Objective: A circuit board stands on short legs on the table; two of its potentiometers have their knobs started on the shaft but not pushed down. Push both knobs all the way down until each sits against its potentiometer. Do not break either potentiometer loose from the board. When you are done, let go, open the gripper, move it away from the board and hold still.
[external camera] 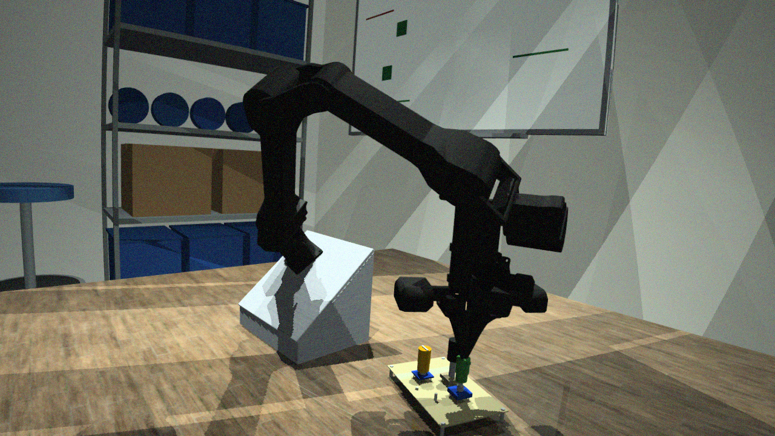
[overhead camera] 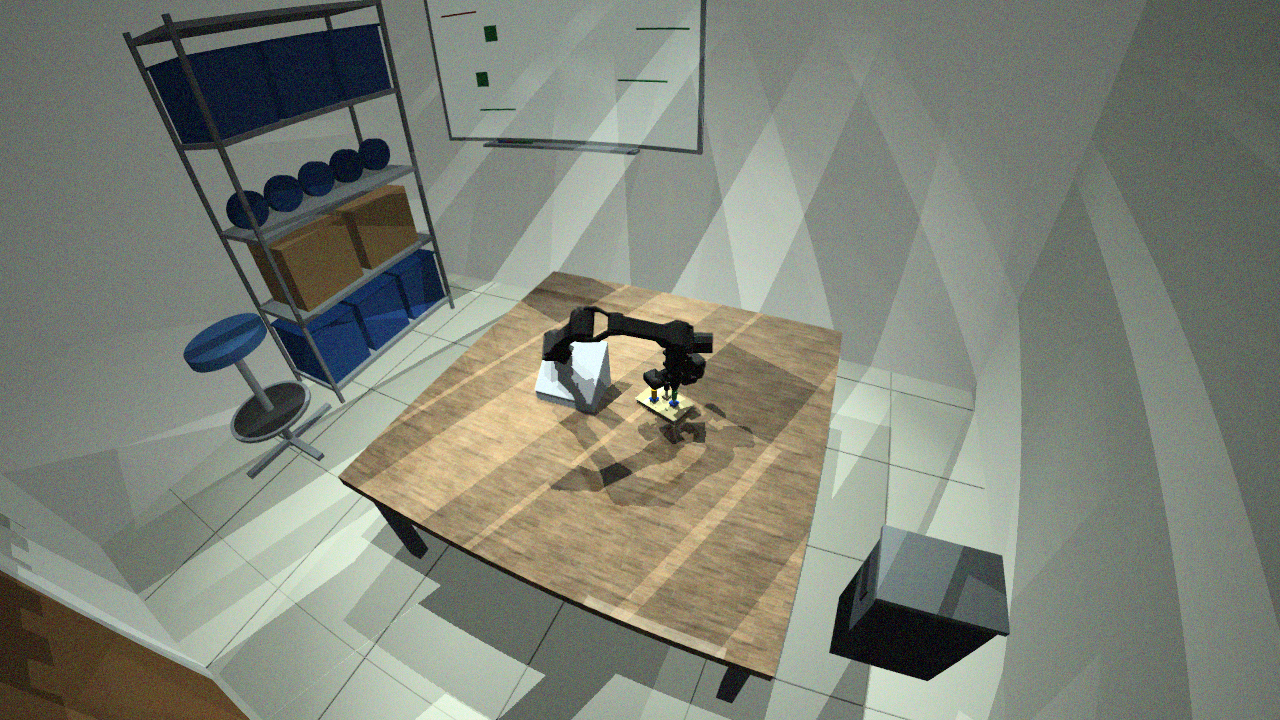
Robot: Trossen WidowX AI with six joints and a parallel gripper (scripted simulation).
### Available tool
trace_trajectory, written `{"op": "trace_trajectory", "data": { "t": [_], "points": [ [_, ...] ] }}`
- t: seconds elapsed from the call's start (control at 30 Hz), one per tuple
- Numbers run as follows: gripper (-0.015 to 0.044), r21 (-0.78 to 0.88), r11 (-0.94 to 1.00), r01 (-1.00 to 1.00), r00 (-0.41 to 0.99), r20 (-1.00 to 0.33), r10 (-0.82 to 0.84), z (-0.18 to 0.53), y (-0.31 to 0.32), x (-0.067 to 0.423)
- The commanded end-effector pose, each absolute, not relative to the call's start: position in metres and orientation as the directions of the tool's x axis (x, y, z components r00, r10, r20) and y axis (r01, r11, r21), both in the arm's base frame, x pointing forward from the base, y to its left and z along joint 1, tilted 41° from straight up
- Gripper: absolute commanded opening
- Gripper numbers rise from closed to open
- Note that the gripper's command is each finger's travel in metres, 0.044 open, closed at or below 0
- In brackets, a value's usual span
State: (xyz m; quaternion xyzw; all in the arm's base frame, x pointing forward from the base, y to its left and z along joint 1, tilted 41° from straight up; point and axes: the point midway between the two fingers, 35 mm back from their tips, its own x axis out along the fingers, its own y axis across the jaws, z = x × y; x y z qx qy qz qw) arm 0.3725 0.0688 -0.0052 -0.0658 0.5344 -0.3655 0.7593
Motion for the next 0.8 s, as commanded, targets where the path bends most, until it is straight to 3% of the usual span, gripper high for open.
{"op": "trace_trajectory", "data": {
  "t": [0.0, 0.77],
  "points": [
    [0.0, -0.493, 0.724, 0.482, 0.165, -0.761, -0.628, -0.0049, 0.0689, 0.373],
    [0.0, -0.494, 0.724, 0.482, 0.165, -0.76, -0.628, -0.0069, 0.0672, 0.3734]
  ]
}}
